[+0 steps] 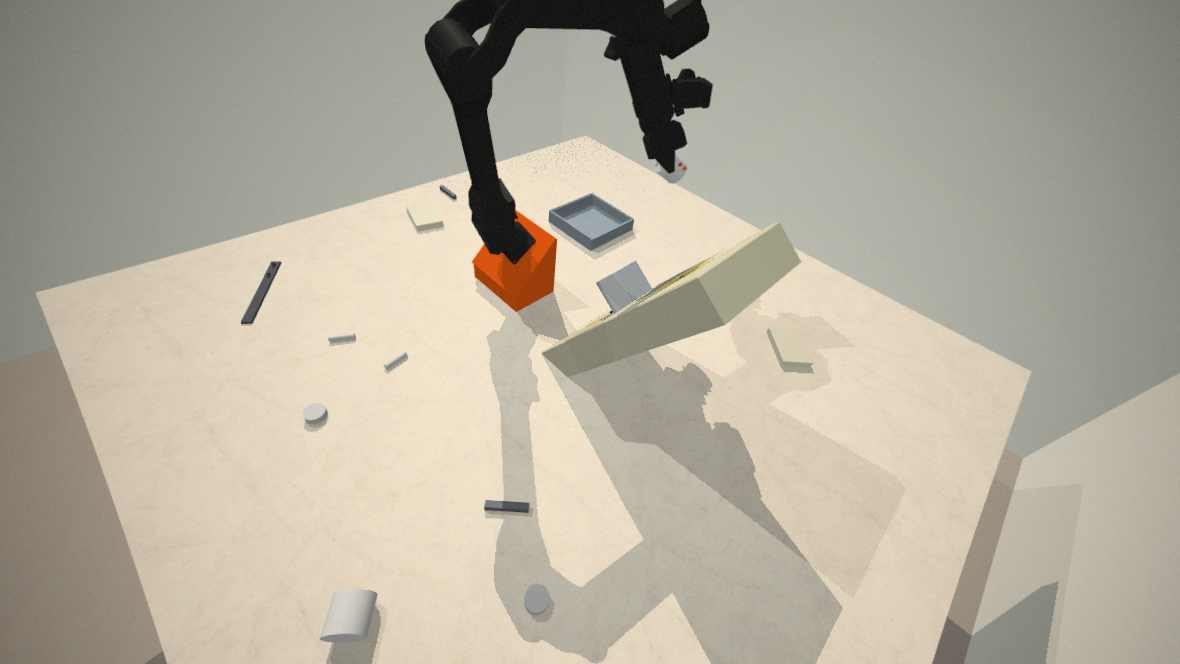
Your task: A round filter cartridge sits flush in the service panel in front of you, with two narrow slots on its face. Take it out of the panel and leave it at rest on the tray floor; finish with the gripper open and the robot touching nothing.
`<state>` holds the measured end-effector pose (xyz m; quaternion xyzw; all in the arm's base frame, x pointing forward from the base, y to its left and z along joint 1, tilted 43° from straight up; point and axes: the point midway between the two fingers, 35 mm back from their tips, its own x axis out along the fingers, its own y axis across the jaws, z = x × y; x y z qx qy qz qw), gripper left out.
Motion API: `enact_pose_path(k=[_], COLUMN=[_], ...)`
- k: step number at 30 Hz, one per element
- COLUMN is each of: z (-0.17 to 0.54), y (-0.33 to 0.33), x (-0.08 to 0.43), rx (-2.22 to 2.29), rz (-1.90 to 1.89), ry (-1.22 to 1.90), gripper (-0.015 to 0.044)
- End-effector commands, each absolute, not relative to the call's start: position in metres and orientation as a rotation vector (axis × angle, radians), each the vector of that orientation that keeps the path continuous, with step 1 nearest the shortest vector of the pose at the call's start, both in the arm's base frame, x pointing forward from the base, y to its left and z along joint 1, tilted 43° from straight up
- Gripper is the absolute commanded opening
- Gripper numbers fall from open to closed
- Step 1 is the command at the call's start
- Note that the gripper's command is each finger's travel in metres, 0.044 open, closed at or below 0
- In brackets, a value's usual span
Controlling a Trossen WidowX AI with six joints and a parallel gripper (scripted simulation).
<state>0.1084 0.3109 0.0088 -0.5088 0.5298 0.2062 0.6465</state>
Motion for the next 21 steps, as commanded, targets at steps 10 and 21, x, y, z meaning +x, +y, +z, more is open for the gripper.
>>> enact_pose_path(k=[10,21], z=[-0.023,-0.079], y=[0.325,0.301], x=[0.063,-0.005], rx=[-1.296,-1.391], rz=[0.763,1.011], ry=[1.225,1.255], gripper=[0.0000,0.0000])
